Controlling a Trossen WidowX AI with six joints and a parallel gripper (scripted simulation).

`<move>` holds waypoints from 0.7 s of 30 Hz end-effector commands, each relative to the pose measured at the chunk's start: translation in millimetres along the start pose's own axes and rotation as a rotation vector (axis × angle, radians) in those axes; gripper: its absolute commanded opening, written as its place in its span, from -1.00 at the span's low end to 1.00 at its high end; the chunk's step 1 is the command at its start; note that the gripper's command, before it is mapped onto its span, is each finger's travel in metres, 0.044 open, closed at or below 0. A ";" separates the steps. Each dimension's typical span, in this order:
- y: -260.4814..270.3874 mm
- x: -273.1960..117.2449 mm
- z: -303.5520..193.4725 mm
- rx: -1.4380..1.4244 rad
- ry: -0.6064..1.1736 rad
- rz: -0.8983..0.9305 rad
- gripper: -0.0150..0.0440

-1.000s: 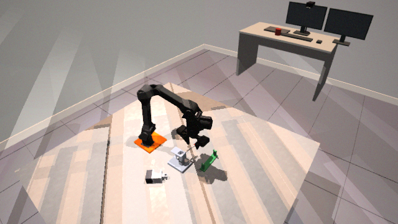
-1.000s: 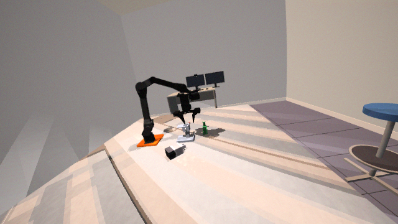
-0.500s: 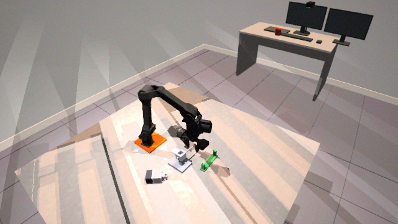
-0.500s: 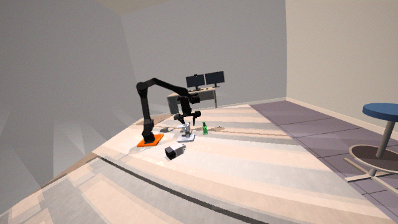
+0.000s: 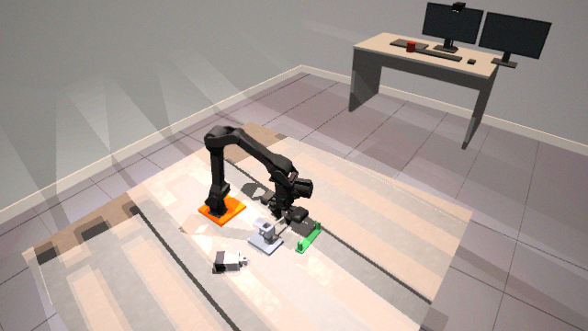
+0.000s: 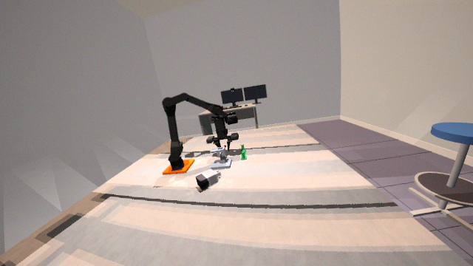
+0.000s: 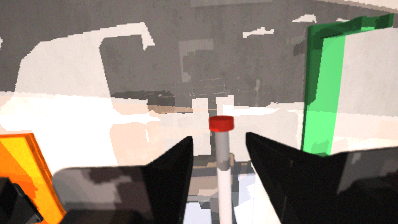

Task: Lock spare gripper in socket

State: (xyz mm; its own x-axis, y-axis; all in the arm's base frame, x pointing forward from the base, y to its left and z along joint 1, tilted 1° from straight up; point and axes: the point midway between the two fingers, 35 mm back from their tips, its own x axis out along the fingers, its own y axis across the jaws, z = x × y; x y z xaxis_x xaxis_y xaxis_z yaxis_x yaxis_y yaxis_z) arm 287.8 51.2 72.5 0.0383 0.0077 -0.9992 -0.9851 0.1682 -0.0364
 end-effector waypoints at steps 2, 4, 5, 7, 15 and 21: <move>0.6 0.8 0.7 -0.001 -0.004 0.003 -0.28; 0.6 0.8 0.7 -0.001 -0.004 0.003 -0.45; 0.6 0.8 0.7 -0.001 -0.004 0.003 -0.49; 0.6 0.8 0.7 -0.001 -0.004 0.003 -0.49; 0.2 0.6 0.9 -0.001 -0.006 0.003 -0.49; 0.1 -4.6 3.2 -0.004 -0.075 0.000 -0.49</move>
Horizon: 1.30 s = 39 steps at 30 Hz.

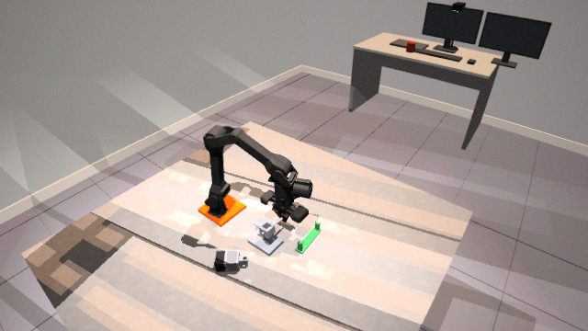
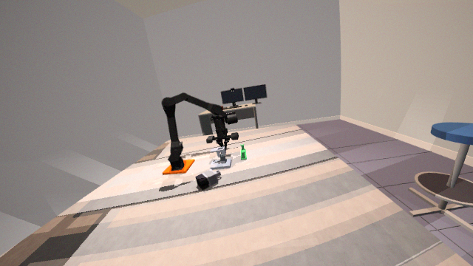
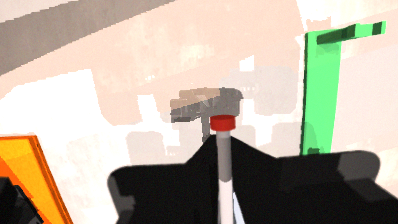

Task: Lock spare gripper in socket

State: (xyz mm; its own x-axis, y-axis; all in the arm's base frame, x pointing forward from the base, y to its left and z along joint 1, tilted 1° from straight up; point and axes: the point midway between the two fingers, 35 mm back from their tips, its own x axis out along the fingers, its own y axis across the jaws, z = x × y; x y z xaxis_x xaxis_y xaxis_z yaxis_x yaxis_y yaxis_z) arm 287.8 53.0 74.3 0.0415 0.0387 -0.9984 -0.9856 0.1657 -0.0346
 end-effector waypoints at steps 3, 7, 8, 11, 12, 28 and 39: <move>0.0 -5.5 4.0 -0.002 -0.082 -0.001 -0.49; 0.1 -7.3 7.8 -0.002 -0.107 -0.001 -0.49; 0.1 -7.4 8.4 -0.002 -0.109 -0.001 -0.49; -0.1 -7.8 9.6 -0.003 -0.110 -0.001 -0.49; -0.2 -8.1 10.5 -0.003 -0.111 -0.001 -0.49; -0.1 -10.9 19.0 -0.004 -0.113 -0.002 -0.49; -0.3 -11.0 25.5 -0.004 -0.111 -0.004 -0.49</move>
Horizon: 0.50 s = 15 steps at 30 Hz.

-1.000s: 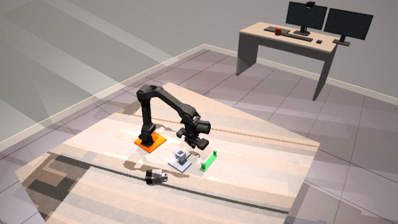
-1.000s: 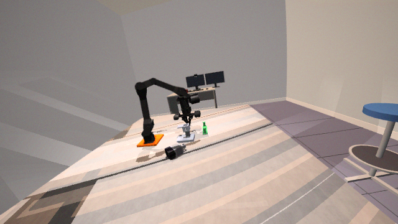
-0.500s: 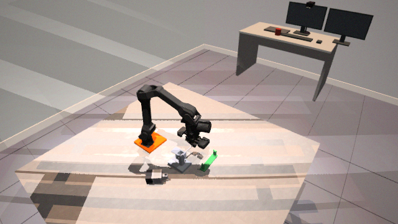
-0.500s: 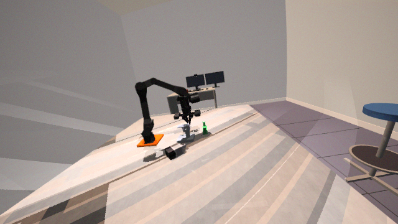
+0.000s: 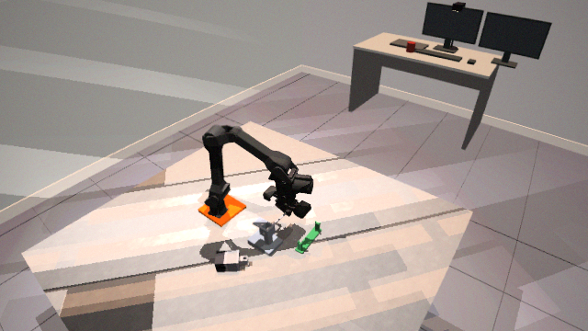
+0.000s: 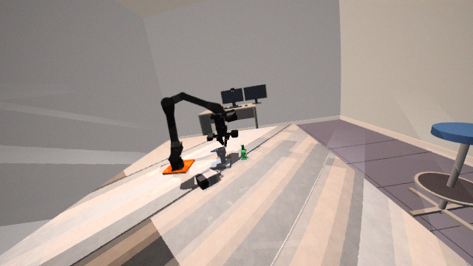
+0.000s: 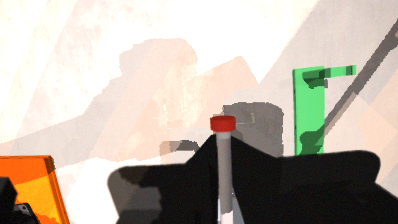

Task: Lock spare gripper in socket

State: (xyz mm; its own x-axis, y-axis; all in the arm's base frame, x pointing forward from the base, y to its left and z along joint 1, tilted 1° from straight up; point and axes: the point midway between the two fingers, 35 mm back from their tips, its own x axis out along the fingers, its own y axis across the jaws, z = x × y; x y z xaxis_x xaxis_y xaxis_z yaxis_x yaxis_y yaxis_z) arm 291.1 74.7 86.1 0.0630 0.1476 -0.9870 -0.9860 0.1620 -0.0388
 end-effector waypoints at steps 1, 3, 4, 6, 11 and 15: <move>-0.3 0.3 3.9 0.000 0.001 0.000 -0.49; -0.4 0.5 5.3 0.001 0.001 0.000 -0.49; -0.5 0.7 6.4 0.001 0.001 0.000 -0.49; -0.5 0.8 7.3 0.001 0.001 0.000 -0.49; -0.6 1.1 10.8 0.001 0.002 0.002 -0.49; -0.5 1.3 13.3 0.001 0.002 0.003 -0.49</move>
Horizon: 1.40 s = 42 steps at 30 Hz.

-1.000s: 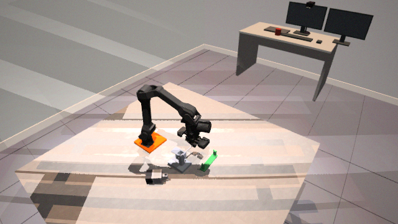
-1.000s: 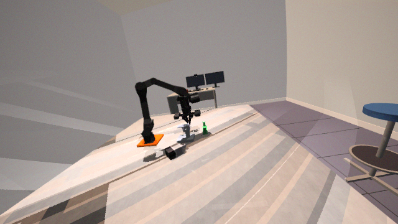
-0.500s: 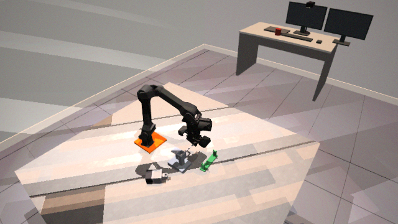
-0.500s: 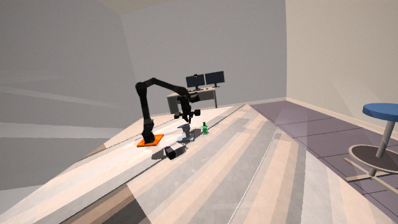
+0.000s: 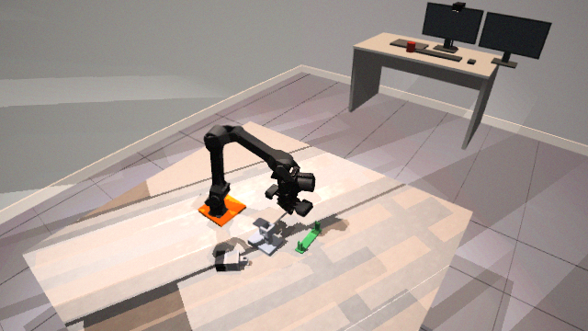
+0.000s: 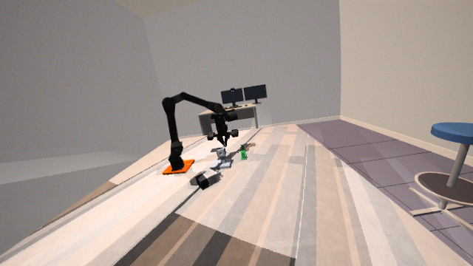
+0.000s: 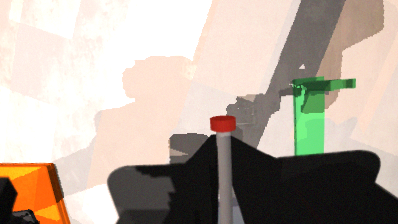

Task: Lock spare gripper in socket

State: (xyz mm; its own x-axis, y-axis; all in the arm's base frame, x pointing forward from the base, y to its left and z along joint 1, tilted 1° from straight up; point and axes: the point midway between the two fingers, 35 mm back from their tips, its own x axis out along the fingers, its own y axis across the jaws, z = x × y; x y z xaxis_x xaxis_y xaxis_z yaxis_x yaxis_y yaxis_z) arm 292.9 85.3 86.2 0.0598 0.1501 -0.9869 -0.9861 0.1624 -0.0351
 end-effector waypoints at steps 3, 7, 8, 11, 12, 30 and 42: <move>-0.3 0.2 5.1 0.000 0.005 0.000 -0.49; -0.4 0.6 8.2 0.001 0.005 0.001 -0.49; -0.4 0.7 8.6 0.001 0.005 0.001 -0.49; -0.4 1.0 11.1 0.001 0.006 0.002 -0.49; -0.4 1.1 11.9 0.001 0.006 0.002 -0.49; -0.6 0.1 25.7 0.002 0.008 0.010 -0.49; -0.6 -0.9 34.1 0.003 0.010 0.015 -0.49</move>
State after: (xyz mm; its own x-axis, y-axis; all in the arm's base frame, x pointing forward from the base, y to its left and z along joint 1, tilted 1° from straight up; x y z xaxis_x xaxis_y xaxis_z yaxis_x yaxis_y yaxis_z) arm 297.6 115.4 91.2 0.0426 0.1479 -0.9881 -0.9865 0.1627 -0.0182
